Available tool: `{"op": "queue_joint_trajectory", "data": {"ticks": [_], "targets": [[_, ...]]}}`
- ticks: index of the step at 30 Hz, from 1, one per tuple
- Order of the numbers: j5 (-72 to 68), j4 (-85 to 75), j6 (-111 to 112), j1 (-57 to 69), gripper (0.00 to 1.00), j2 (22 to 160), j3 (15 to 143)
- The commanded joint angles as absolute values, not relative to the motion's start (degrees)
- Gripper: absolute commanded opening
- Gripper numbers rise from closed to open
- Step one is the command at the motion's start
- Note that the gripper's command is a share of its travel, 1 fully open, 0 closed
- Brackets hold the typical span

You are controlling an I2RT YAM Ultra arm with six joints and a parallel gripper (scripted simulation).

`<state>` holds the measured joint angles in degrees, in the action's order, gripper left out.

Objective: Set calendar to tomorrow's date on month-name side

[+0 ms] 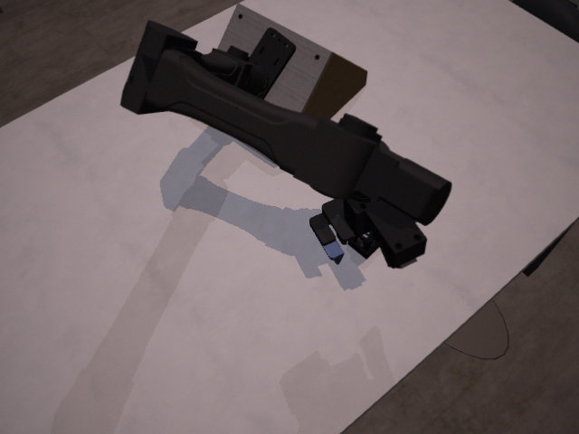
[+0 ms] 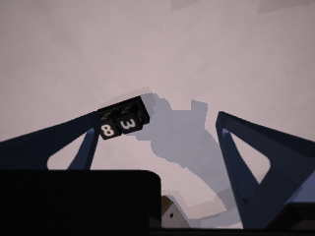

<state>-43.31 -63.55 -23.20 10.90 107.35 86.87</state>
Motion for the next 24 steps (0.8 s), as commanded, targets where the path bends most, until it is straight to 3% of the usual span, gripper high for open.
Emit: {"op": "queue_joint_trajectory", "data": {"ticks": [1,9,24], "targets": [[-42.8,-69.4,-23.8,13.7,1.0,107.4,87.8],[-41.6,-78.5,-24.6,22.5,1.0,111.8,88.4],[-41.5,-79.2,-24.6,23.2,1.0,112.2,88.4]]}}
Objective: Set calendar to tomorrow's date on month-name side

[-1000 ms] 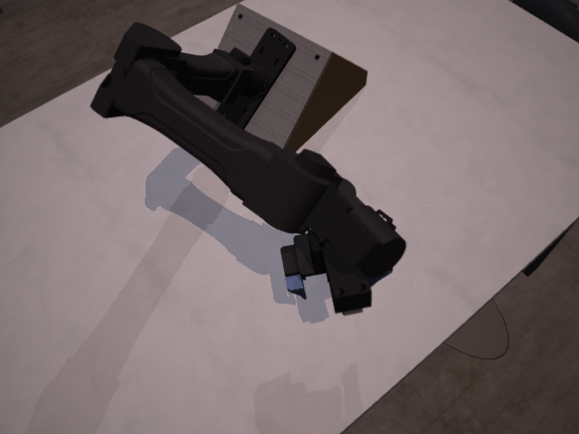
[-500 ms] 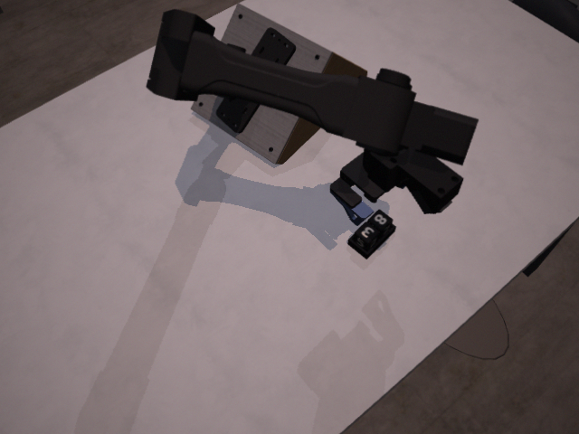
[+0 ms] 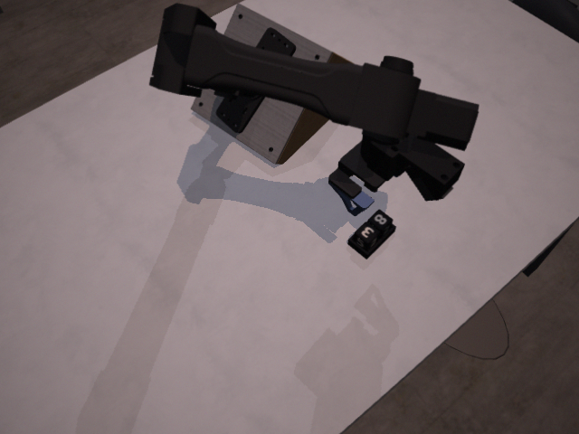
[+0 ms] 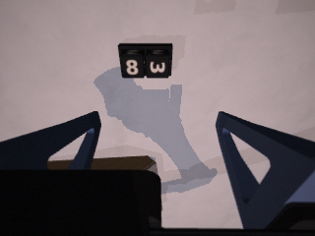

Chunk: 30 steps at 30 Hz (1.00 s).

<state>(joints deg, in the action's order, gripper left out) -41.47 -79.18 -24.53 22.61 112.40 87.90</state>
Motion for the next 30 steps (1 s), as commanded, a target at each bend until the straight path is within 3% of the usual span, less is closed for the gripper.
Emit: {"op": "queue_joint_trajectory", "data": {"ticks": [1,12,30], "targets": [[-41.5,-79.2,-24.6,23.2,1.0,112.2,88.4],[-41.5,-78.7,-21.1,23.0,1.0,112.1,88.1],[-42.0,-72.6,19.2,20.5,1.0,111.9,83.9]]}}
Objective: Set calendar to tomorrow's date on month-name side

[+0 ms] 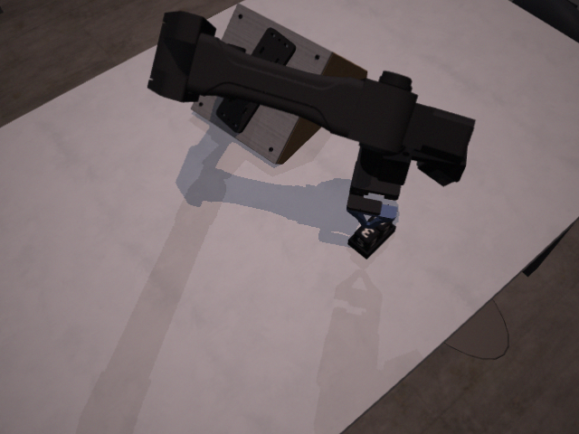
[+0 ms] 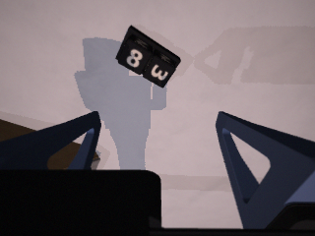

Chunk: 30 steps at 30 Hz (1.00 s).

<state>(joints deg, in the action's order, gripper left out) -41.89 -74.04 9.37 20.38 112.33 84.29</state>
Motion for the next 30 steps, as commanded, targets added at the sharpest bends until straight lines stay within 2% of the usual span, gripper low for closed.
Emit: {"op": "queue_joint_trajectory", "data": {"ticks": [1,24,30], "targets": [[-42.0,-72.3,21.3,20.4,1.0,111.9,83.7],[-42.6,-65.2,68.0,17.6,1.0,111.6,78.9],[-42.6,-64.4,73.2,17.3,1.0,111.6,78.4]]}}
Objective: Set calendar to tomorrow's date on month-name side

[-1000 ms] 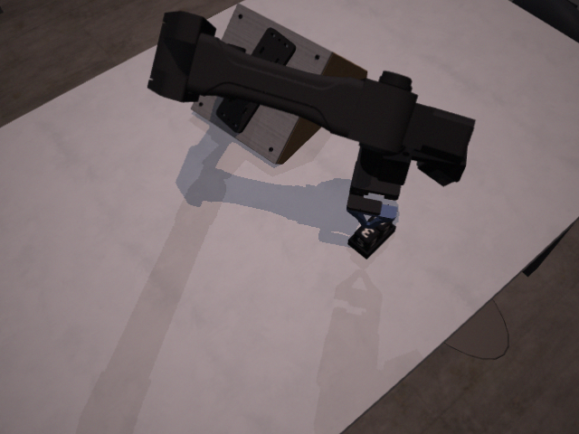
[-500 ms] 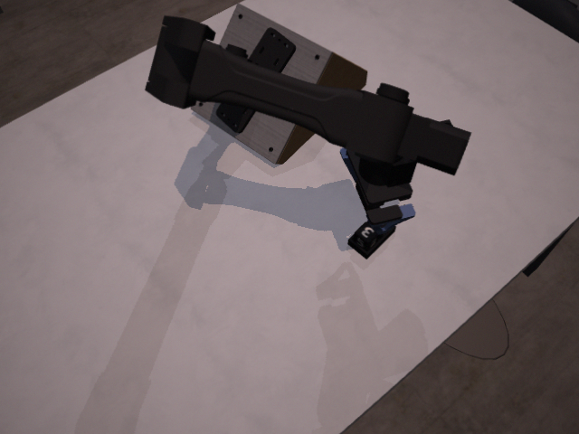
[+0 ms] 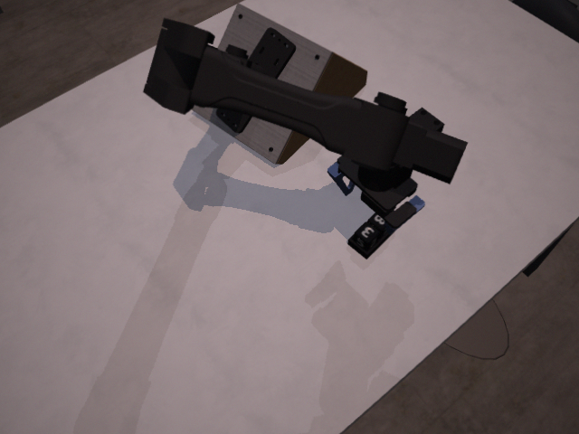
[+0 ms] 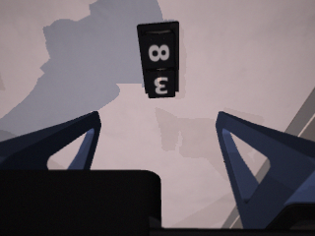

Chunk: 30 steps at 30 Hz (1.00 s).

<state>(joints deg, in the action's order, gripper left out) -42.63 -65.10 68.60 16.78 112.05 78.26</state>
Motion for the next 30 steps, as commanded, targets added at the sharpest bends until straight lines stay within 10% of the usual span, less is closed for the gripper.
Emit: {"op": "queue_joint_trajectory", "data": {"ticks": [1,3,4,30], "targets": [[-42.6,-64.4,73.2,17.3,1.0,111.6,78.4],[-42.6,-64.4,73.2,17.3,1.0,111.6,78.4],[-42.6,-64.4,73.2,17.3,0.47,111.6,78.4],[-42.6,-64.4,73.2,17.3,0.47,111.6,78.4]]}}
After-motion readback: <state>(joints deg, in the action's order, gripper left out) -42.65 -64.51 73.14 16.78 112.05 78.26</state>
